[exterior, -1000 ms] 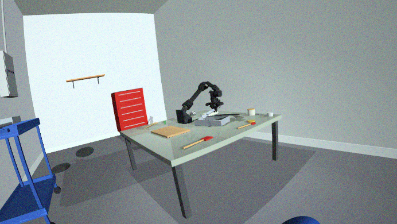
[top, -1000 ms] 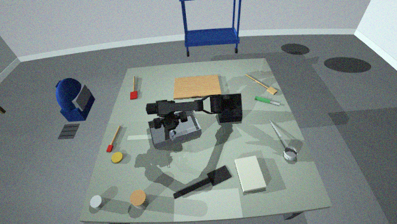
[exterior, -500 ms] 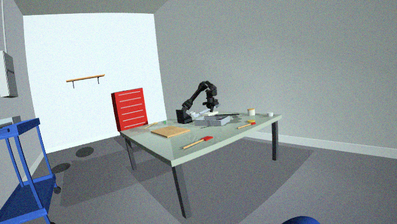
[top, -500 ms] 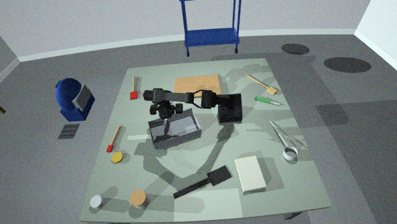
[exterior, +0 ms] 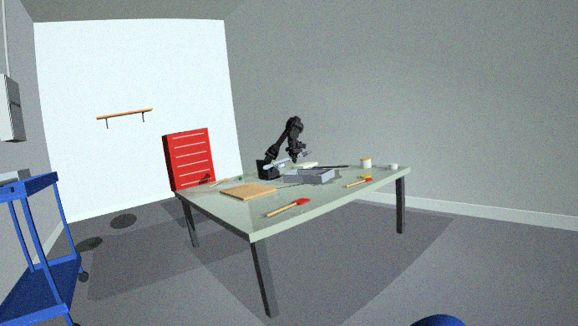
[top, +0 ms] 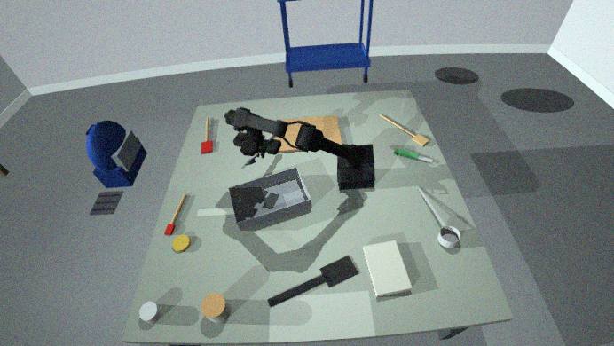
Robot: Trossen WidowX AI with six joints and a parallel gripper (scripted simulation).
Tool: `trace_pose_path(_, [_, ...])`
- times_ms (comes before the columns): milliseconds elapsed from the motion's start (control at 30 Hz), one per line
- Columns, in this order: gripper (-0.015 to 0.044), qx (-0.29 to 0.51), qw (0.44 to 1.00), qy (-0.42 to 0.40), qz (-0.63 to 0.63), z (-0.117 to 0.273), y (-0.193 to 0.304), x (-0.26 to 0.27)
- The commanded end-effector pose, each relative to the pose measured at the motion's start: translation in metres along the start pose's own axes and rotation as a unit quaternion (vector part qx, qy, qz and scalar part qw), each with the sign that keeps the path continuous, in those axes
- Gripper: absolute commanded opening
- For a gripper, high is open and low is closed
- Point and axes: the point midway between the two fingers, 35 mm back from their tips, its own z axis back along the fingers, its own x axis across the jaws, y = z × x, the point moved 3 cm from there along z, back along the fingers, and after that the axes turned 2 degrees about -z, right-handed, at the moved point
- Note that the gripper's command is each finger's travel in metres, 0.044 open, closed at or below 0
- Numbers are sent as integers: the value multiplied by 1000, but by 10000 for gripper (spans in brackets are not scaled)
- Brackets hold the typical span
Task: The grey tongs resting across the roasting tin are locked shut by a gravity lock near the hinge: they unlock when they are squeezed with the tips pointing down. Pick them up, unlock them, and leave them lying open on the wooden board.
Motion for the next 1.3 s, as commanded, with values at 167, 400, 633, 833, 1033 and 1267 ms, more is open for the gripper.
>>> trace_pose_path(167, [-150,-7,994,-7,-109,12,68,-16])
trace_pose_path(400, [-150,-10,990,-9,-138,14,87,-18])
trace_pose_path(633, [-150,-4,978,-4,-209,19,129,-18])
trace_pose_path(833, [-150,0,955,-1,-297,23,181,-11])
trace_pose_path(1033, [-150,2,927,1,-376,24,228,0])
trace_pose_path(1267, [-150,3,885,-1,-465,22,284,20])
